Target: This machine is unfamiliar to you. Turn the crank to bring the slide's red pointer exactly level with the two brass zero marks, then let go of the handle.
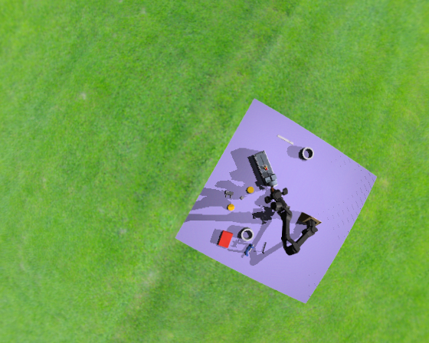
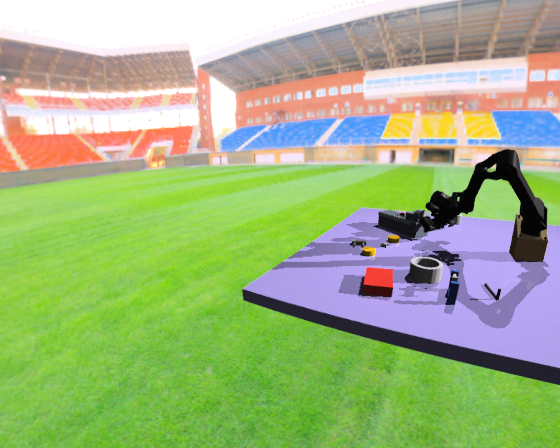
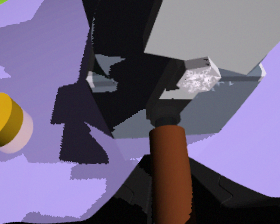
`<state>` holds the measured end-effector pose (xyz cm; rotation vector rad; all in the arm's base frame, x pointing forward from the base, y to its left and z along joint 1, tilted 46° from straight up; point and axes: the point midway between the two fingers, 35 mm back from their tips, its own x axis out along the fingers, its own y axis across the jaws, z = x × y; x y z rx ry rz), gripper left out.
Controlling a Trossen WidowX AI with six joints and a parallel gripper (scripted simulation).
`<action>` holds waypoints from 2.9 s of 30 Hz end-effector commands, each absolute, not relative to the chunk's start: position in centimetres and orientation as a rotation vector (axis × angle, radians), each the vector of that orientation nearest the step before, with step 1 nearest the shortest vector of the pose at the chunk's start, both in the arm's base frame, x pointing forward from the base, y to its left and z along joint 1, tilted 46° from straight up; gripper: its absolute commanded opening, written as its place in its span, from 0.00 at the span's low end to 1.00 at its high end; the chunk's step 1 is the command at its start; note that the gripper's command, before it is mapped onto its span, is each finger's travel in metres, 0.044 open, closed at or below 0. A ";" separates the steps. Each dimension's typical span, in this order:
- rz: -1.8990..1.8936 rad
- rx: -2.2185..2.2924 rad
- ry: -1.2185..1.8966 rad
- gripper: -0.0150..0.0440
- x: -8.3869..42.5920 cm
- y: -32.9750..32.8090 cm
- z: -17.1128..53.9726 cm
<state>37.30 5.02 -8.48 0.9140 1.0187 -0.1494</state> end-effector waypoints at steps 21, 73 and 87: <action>-0.171 0.910 1.034 0.25 36.7 4.5 -9.3; -0.171 0.910 1.034 0.25 36.5 4.2 -9.5; -0.171 0.910 1.034 0.25 36.5 4.1 -9.5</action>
